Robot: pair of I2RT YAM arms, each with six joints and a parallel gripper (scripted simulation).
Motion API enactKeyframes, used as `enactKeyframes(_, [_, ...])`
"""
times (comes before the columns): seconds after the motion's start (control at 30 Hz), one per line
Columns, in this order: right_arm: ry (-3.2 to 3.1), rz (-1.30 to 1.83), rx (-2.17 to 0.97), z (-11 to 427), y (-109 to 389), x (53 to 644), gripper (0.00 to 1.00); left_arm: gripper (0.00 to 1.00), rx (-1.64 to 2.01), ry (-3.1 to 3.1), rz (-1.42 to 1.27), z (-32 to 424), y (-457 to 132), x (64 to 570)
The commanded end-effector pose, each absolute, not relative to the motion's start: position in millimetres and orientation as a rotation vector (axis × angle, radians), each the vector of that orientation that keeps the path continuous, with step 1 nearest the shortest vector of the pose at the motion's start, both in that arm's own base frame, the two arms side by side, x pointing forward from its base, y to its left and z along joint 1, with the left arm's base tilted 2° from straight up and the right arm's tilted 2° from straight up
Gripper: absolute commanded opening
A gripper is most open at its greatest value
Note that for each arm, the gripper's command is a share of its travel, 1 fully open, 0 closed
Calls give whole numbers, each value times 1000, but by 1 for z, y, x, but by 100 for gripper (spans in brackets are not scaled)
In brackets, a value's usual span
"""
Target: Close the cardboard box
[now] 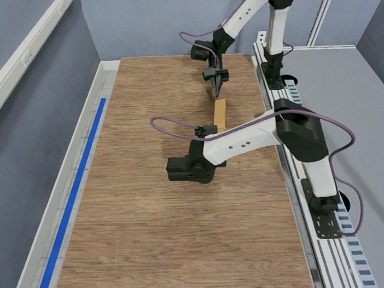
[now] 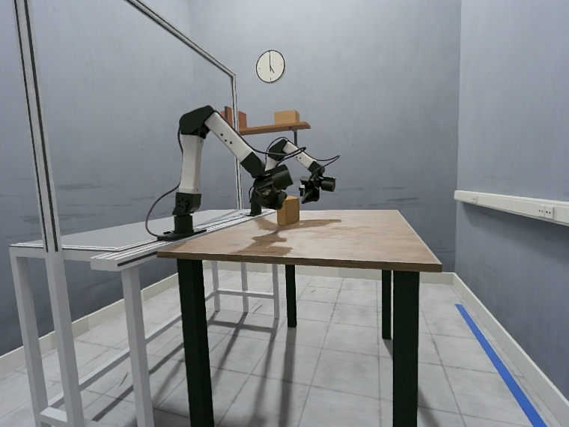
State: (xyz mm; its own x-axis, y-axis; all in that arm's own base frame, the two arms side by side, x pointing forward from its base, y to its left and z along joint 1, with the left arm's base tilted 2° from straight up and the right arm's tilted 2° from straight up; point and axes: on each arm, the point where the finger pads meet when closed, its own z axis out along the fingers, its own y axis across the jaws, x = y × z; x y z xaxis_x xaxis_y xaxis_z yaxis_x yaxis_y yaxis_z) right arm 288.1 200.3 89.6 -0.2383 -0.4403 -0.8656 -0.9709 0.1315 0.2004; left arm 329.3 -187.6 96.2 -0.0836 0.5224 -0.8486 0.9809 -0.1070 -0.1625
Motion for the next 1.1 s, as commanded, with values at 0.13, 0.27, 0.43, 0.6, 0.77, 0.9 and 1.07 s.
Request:
enactKeyframes(0.13, [1790,1114,-1340,89,211,294,1,1,1629,1693,-1210,90,-199,328])
enactKeyframes(0.27, [1800,1137,-1331,87,215,295,1,1,1621,1713,-1236,87,-203,327])
enactKeyframes(0.43, [1836,1166,-1309,82,214,293,1,1,1615,1728,-1256,86,-206,326])
enactKeyframes(0.6, [1841,1200,-1307,80,223,293,1,1,1604,1754,-1289,83,-211,325])
enactKeyframes(0.77, [1854,1229,-1293,79,228,295,1,1,1593,1779,-1322,80,-216,324])
enactKeyframes(0.9, [1867,1256,-1284,77,232,296,1,1,1583,1798,-1349,77,-219,323])
enactKeyframes(1.07, [1873,1275,-1278,77,236,297,1,1,1577,1813,-1369,75,-223,322])
